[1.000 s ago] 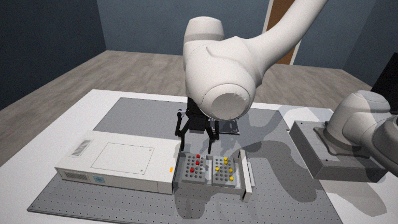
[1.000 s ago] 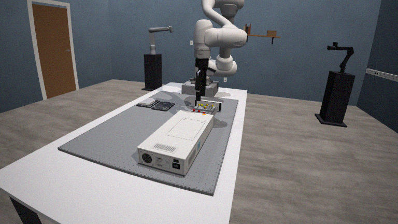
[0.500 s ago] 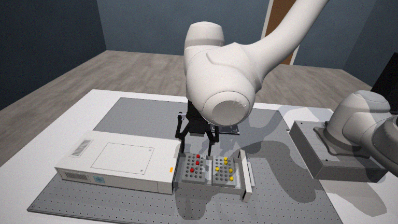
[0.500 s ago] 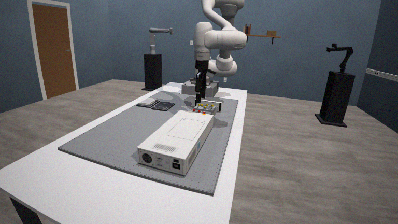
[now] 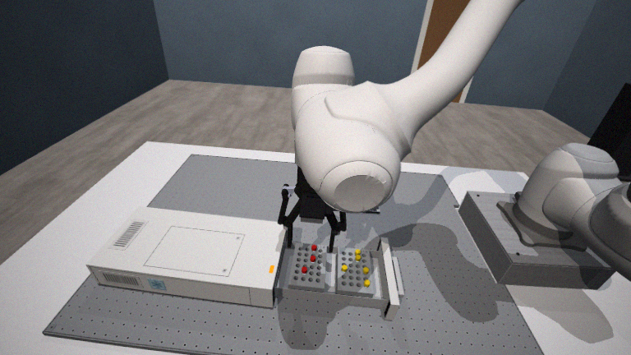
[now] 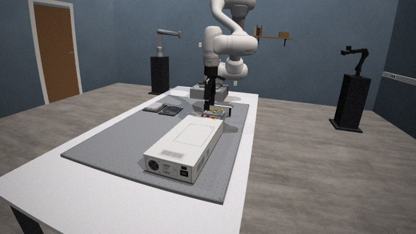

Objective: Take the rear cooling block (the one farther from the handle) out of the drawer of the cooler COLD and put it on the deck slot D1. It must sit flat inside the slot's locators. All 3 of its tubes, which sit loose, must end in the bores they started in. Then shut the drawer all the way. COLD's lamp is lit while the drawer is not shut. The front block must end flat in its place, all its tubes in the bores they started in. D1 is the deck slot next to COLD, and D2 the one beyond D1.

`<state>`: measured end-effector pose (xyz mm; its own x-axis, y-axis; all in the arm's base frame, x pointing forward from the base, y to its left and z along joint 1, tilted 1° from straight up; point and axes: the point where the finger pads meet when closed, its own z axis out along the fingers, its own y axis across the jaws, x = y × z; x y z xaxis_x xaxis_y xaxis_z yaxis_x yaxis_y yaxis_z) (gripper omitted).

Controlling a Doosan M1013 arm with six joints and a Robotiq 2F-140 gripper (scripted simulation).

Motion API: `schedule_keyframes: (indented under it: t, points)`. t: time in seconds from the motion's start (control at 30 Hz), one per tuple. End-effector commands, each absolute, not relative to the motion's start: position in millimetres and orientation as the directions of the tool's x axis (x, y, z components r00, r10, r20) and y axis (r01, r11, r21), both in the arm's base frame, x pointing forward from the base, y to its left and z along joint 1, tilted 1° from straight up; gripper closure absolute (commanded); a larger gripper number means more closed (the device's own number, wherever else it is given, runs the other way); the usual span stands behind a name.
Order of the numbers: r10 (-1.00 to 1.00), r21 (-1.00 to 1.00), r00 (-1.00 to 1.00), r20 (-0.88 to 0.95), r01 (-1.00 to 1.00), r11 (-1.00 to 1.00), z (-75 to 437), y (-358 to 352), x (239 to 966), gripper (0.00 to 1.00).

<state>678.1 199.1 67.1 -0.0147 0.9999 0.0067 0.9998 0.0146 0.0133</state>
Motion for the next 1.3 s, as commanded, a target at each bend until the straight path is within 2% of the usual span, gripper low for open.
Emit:
schedule_keyframes:
  t: [0.0, 1.27]
  points:
    - [1.0, 0.012, -0.016, 0.005, 1.0, 0.016, 59, 202, 677, 0.34]
    - [1.0, 0.012, -0.016, 0.005, 1.0, 0.016, 15, 202, 678, 0.34]
